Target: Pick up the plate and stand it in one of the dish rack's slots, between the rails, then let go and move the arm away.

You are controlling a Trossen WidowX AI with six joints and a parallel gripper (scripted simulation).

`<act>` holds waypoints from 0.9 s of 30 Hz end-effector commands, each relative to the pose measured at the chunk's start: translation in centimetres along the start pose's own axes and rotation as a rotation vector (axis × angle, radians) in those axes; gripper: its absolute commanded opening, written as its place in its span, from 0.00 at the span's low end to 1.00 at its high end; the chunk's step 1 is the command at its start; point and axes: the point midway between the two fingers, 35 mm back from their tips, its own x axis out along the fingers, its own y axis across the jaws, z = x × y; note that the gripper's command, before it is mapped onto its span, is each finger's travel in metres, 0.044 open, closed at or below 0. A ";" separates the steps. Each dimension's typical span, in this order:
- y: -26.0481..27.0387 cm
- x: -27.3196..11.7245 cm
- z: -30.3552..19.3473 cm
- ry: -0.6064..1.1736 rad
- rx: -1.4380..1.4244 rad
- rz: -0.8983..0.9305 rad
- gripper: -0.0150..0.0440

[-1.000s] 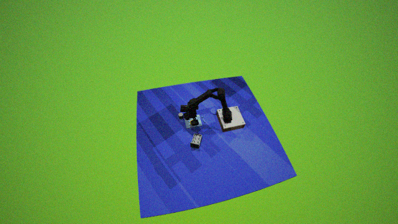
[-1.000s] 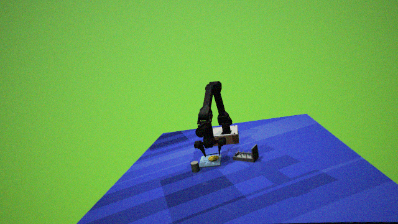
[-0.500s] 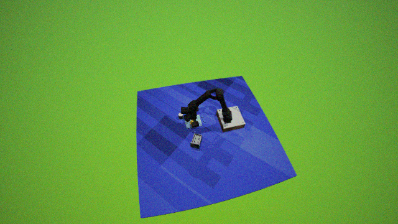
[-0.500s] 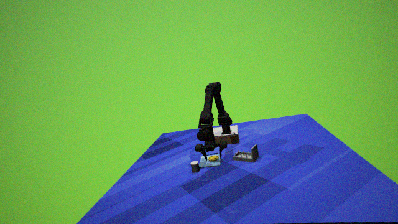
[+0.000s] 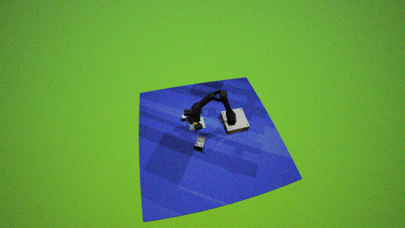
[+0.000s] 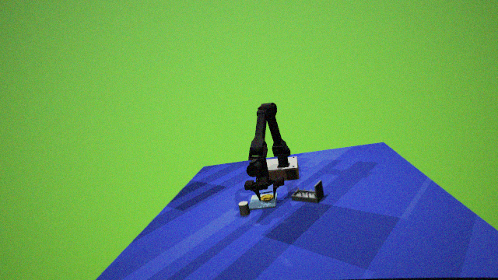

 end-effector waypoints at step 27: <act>-0.5 -11.7 1.7 -0.007 0.014 -0.002 0.25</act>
